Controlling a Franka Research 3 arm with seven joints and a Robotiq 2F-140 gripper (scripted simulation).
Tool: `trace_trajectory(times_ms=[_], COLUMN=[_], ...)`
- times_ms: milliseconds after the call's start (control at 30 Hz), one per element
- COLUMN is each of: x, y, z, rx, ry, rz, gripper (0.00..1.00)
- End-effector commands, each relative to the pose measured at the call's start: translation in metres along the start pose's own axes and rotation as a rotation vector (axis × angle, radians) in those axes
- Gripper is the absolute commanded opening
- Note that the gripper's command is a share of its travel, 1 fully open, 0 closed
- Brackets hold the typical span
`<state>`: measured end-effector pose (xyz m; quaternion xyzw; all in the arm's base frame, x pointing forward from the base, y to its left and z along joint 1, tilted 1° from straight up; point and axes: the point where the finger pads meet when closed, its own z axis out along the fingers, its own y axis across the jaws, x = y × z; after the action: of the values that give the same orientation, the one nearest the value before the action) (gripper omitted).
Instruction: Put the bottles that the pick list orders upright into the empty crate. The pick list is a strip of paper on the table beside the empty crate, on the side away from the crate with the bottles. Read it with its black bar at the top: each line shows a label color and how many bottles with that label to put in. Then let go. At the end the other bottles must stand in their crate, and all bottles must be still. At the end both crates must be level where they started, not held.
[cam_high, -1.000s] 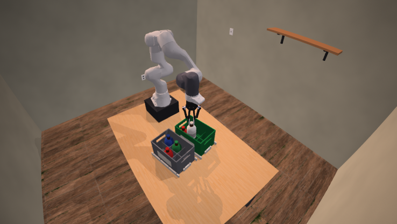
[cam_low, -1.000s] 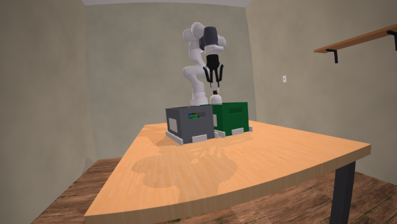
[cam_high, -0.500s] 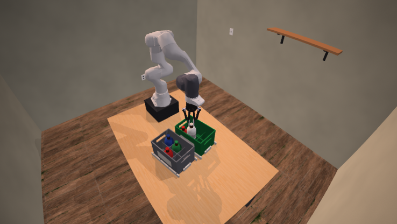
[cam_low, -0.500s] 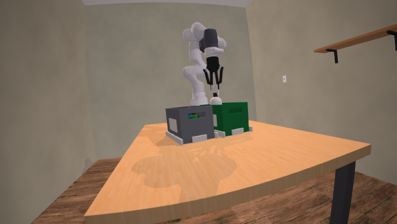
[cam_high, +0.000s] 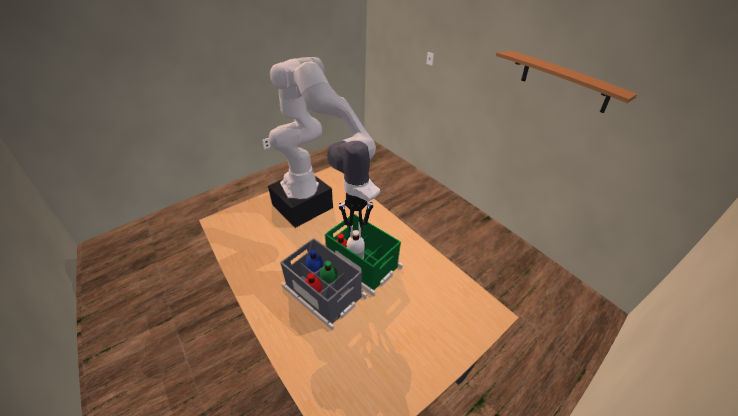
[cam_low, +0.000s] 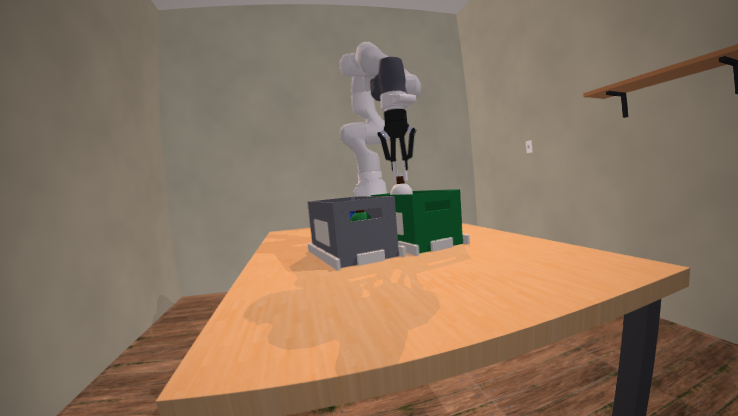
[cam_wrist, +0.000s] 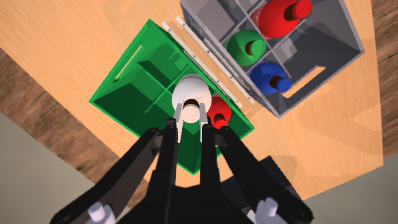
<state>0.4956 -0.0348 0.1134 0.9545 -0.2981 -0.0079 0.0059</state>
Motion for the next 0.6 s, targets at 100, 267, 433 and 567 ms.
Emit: trace_trajectory(times_ms=[100,267,433,567], x=[0.007,0.007,0.007,0.007], y=[-0.001,-0.001,-0.001,-0.001], z=[0.0,0.005,0.01,0.014], rx=[0.008,0.008,0.008,0.008], ry=[0.018,0.018,0.018,0.018], rz=[0.007,0.007,0.007,0.007], gripper=[0.0,0.0,0.0,0.0])
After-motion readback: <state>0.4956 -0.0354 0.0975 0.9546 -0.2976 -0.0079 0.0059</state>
